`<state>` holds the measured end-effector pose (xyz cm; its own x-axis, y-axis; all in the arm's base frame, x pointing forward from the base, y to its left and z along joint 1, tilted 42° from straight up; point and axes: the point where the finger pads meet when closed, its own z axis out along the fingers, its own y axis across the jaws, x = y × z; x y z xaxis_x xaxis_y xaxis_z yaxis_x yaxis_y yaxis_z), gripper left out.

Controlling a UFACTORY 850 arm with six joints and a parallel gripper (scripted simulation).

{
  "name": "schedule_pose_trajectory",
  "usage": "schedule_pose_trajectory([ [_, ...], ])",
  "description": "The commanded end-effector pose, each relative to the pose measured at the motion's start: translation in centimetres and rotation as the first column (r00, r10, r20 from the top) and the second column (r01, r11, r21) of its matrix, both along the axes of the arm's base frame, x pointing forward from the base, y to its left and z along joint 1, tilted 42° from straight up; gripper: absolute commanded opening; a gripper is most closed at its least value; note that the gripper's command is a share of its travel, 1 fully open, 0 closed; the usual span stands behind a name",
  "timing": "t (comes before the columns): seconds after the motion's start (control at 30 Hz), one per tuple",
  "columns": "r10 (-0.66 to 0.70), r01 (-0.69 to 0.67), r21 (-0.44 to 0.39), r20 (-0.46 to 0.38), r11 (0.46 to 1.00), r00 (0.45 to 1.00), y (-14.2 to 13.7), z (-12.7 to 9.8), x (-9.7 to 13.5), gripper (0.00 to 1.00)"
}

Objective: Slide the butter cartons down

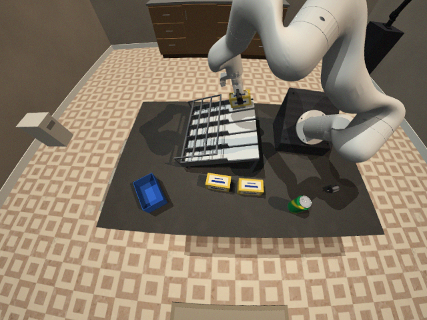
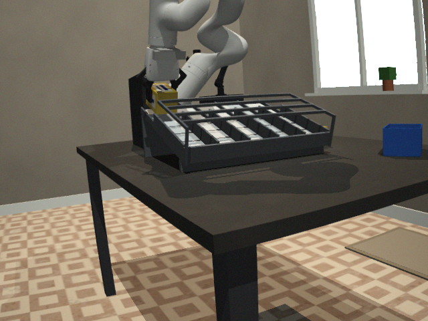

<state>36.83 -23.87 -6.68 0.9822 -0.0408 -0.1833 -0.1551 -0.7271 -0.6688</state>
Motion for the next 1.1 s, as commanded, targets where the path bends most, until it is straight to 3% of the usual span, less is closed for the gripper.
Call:
schedule_pose_trajectory([
  [0.0,-0.001,0.001,-0.002,0.001,1.000,1.000,-0.06,0.02,0.06,0.00],
  [1.07,-0.001,0.001,-0.002,0.001,1.000,1.000,0.29,-0.36,-0.02,0.00],
])
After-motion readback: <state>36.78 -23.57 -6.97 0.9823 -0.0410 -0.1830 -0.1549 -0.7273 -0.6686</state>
